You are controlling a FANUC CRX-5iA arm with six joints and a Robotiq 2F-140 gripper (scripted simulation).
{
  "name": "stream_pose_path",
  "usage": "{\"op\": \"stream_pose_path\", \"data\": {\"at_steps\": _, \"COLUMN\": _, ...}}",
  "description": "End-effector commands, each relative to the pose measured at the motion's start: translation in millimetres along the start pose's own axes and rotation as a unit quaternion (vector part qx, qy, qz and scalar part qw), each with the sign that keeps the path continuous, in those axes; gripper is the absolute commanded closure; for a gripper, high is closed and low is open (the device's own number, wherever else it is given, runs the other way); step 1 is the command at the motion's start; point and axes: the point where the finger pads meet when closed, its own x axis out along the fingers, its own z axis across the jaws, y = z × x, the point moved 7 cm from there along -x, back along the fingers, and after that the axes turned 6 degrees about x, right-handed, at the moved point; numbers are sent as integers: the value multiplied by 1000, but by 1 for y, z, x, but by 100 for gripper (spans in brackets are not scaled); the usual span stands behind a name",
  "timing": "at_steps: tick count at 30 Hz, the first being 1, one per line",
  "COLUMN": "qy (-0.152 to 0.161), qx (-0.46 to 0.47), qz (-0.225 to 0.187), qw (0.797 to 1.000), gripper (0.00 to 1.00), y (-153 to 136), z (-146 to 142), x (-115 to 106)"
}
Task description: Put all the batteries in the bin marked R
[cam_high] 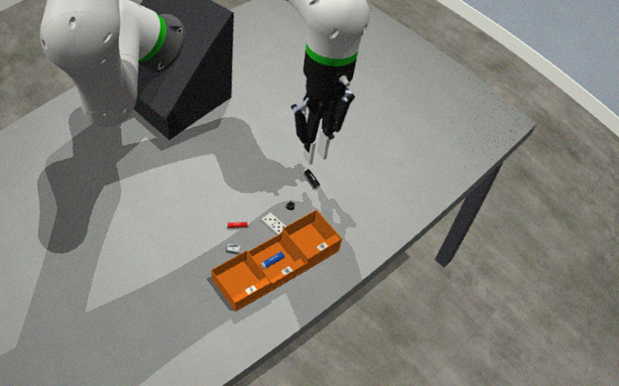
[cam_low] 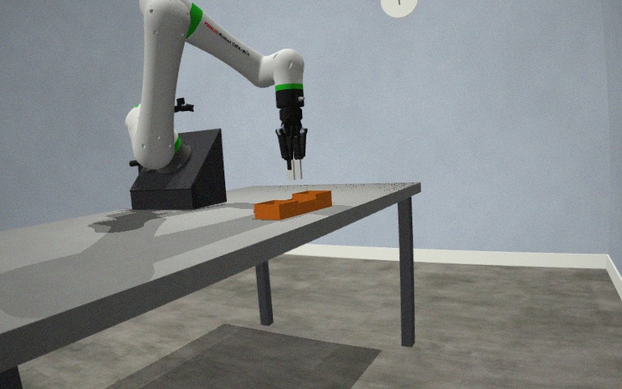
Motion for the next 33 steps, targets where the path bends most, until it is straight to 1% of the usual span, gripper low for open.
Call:
{"op": "stream_pose_path", "data": {"at_steps": 1, "qy": 0, "qx": 0, "qz": 0, "qw": 1000, "gripper": 83, "y": 0, "z": 0, "x": 0}}
{"op": "stream_pose_path", "data": {"at_steps": 6, "qy": 0, "qx": 0, "qz": 0, "qw": 1000, "gripper": 83, "y": 0, "z": 0, "x": 0}}
{"op": "stream_pose_path", "data": {"at_steps": 14, "qy": 0, "qx": 0, "qz": 0, "qw": 1000, "gripper": 83, "y": 0, "z": 0, "x": 32}}
{"op": "stream_pose_path", "data": {"at_steps": 16, "qy": 0, "qx": 0, "qz": 0, "qw": 1000, "gripper": 83, "y": 0, "z": 0, "x": 32}}
{"op": "stream_pose_path", "data": {"at_steps": 24, "qy": 0, "qx": 0, "qz": 0, "qw": 1000, "gripper": 83, "y": 0, "z": 0, "x": 62}}
{"op": "stream_pose_path", "data": {"at_steps": 33, "qy": 0, "qx": 0, "qz": 0, "qw": 1000, "gripper": 83, "y": 0, "z": 0, "x": 69}}
